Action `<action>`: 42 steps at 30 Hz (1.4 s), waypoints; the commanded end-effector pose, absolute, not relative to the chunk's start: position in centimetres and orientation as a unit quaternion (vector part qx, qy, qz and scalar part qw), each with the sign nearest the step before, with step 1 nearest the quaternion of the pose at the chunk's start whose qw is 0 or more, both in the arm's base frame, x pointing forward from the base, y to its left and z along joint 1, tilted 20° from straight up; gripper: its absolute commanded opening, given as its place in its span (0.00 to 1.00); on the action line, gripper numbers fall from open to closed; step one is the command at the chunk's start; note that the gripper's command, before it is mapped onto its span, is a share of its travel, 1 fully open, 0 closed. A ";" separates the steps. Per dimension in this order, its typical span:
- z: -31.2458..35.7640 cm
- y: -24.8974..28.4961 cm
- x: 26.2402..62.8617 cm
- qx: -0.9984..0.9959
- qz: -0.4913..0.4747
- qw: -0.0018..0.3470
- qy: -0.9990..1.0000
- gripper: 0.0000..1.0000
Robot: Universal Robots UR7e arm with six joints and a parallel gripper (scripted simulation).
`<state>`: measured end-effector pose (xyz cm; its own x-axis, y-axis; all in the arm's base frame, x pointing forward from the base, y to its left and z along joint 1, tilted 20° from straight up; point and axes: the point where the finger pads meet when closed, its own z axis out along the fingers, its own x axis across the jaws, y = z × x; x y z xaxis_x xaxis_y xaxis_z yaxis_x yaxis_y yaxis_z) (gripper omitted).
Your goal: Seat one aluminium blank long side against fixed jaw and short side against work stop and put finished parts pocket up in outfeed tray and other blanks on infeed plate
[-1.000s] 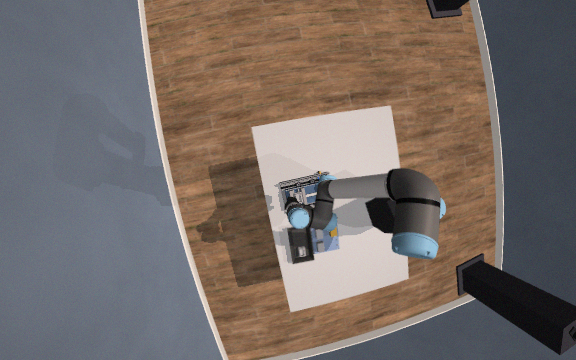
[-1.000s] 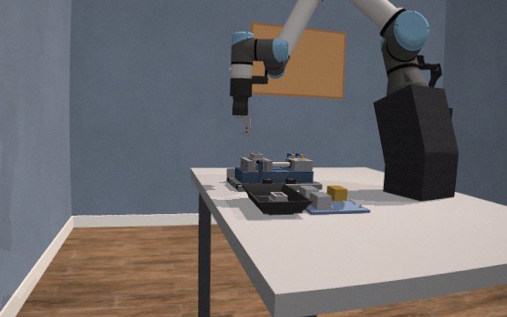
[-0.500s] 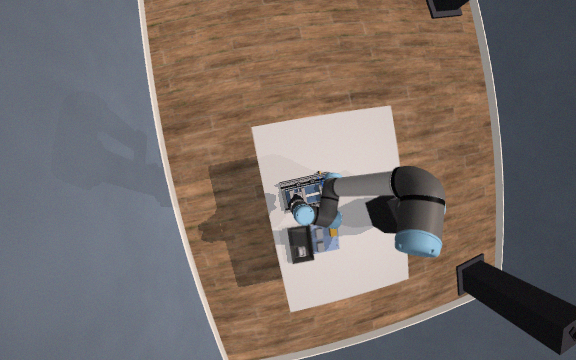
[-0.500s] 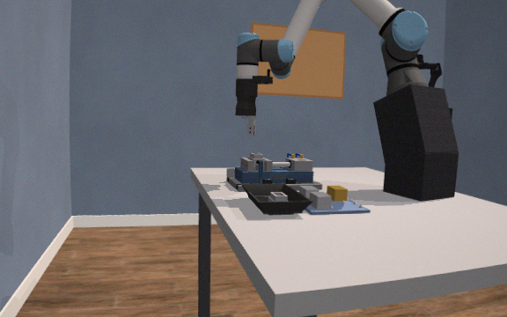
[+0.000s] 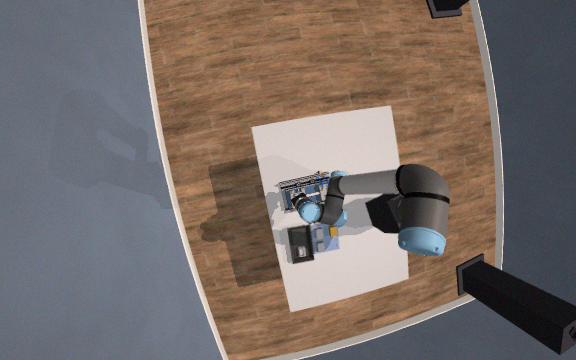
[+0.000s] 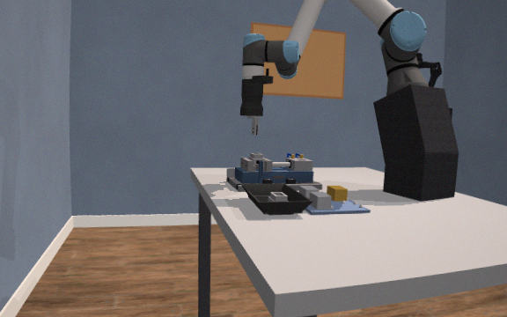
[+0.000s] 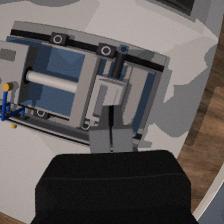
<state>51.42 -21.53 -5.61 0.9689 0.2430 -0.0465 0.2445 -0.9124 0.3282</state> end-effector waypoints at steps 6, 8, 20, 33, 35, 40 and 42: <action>-5.5 -21.6 50.8 0.985 0.017 0.169 0.009 0.00; -5.5 -21.6 50.7 0.985 0.020 0.169 -0.008 0.00; -5.5 -21.7 50.5 0.985 0.025 0.168 -0.036 1.00; -5.5 -21.7 50.5 0.985 0.025 0.168 -0.036 1.00; -5.5 -21.7 50.5 0.985 0.025 0.168 -0.036 1.00; -5.5 -21.7 50.5 0.985 0.025 0.168 -0.036 1.00; -5.5 -21.7 50.5 0.985 0.025 0.168 -0.036 1.00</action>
<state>50.50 -21.67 -5.55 0.9962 -0.0637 0.0599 -0.0799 -0.9411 0.3286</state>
